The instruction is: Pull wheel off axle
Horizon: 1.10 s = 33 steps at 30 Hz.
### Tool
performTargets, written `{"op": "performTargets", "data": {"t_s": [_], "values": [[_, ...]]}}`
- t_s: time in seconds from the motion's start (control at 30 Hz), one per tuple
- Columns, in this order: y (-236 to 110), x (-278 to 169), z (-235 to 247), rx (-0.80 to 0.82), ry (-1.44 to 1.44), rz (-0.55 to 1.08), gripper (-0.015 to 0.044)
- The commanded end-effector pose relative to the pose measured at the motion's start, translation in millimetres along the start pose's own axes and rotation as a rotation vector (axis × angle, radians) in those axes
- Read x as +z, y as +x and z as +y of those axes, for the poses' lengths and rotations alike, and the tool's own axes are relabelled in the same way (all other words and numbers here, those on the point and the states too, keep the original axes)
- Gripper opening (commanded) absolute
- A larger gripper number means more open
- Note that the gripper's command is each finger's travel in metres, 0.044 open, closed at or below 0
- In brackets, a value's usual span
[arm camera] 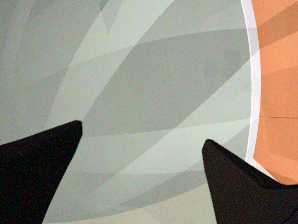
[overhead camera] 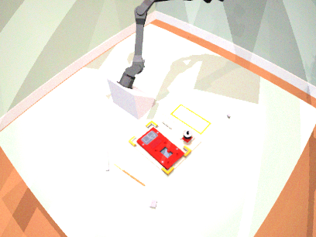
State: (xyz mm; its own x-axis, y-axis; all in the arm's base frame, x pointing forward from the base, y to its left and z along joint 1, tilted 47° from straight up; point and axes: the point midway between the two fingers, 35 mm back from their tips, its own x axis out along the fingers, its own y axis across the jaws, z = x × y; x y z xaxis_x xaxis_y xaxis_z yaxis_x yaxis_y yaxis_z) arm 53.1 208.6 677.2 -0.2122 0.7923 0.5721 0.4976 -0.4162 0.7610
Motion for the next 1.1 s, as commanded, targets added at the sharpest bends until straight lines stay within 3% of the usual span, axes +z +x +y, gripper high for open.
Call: {"op": "performTargets", "data": {"t_s": [0.0, 0.1, 0.53, 1.07], "values": [[0.0, 1.2, -0.2, 0.0, -0.002, -0.003, 0.0374], [0.2, 19.8, -2.6, -0.009, -0.025, -0.048, 0.03], [-25.2, 158.2, -22.6, -0.113, -0.187, -0.374, 0.03], [-110.6, 307.0, -59.2, -0.361, -0.344, -0.719, 0.03]]}}
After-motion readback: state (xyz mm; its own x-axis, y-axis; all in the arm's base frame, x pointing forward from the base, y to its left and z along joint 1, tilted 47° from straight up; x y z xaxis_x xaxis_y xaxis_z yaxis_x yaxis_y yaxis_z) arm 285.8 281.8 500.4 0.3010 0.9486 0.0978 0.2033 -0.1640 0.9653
